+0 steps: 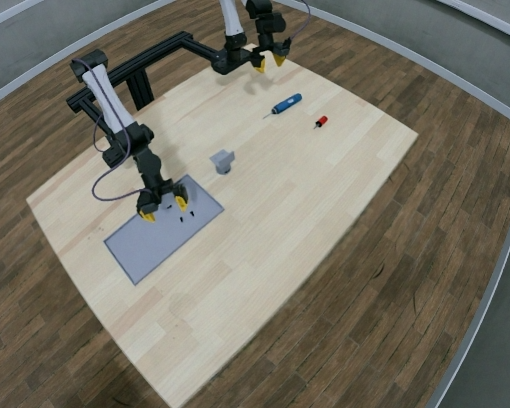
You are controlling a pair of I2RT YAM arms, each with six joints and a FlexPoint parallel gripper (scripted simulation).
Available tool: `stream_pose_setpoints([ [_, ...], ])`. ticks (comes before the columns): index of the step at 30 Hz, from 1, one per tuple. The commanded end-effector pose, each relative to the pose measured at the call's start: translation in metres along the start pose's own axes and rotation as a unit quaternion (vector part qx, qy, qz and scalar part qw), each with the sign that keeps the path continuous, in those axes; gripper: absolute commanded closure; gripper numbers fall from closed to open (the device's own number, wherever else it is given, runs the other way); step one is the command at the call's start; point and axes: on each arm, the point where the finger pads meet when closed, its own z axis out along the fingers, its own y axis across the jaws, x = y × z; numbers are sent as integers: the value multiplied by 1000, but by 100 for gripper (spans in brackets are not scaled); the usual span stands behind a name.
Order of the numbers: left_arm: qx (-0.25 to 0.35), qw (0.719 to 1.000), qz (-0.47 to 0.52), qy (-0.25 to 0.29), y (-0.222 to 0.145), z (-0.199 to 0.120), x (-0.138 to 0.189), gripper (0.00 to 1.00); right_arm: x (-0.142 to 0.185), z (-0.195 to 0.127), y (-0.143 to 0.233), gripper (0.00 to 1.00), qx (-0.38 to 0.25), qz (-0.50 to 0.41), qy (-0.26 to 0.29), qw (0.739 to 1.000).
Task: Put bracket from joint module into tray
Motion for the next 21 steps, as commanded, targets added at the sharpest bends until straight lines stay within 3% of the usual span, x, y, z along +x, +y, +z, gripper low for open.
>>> stream_pose_setpoints([
  [1, 105, 987, 118, -18, -33, -6, -22, 0, 22, -17, 17, 0, -35, -73, 15, 997],
  [10, 204, 944, 255, -46, -67, -12, -26, 0, 69, -39, 40, 0, -78, -180, 46, 980],
  [21, 344, 813, 446, -148, -114, -35, -32, 0, 153, -83, 94, 0, -159, -379, 92, 907],
])
